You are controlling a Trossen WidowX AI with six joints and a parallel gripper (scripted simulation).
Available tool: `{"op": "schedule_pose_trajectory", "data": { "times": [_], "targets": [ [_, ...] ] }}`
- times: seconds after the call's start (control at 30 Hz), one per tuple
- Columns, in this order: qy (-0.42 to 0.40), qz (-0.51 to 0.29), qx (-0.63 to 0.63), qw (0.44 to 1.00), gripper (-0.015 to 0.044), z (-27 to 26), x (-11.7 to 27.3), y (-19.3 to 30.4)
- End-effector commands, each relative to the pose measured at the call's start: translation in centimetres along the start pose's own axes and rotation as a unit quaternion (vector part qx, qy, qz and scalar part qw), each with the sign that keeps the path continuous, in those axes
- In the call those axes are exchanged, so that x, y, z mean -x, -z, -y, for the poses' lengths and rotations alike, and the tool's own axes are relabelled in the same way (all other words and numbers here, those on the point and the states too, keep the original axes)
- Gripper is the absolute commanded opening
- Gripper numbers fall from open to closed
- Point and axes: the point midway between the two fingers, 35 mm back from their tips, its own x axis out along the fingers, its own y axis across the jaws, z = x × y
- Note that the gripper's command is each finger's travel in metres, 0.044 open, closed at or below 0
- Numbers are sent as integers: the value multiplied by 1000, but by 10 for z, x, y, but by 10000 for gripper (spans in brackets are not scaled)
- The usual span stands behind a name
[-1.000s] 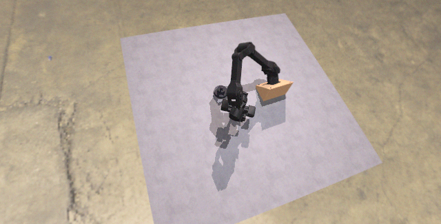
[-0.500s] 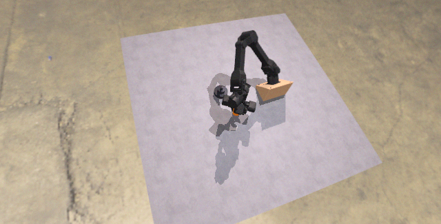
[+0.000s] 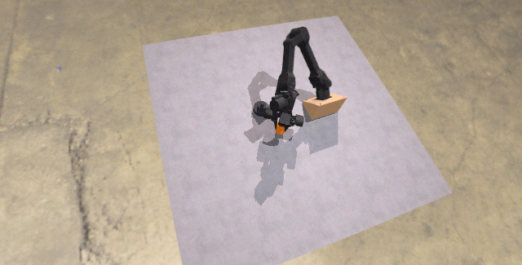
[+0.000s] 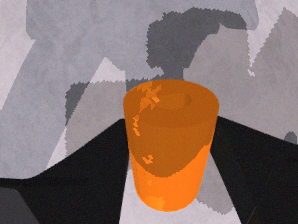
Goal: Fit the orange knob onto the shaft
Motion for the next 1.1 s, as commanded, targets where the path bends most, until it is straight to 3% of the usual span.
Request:
{"op": "schedule_pose_trajectory", "data": {
  "times": [0.0,1.07],
  "targets": [
    [-2,31,3,999,179,-2,3,4],
    [-4,302,5,953,179,-2,11,39]
  ]
}}
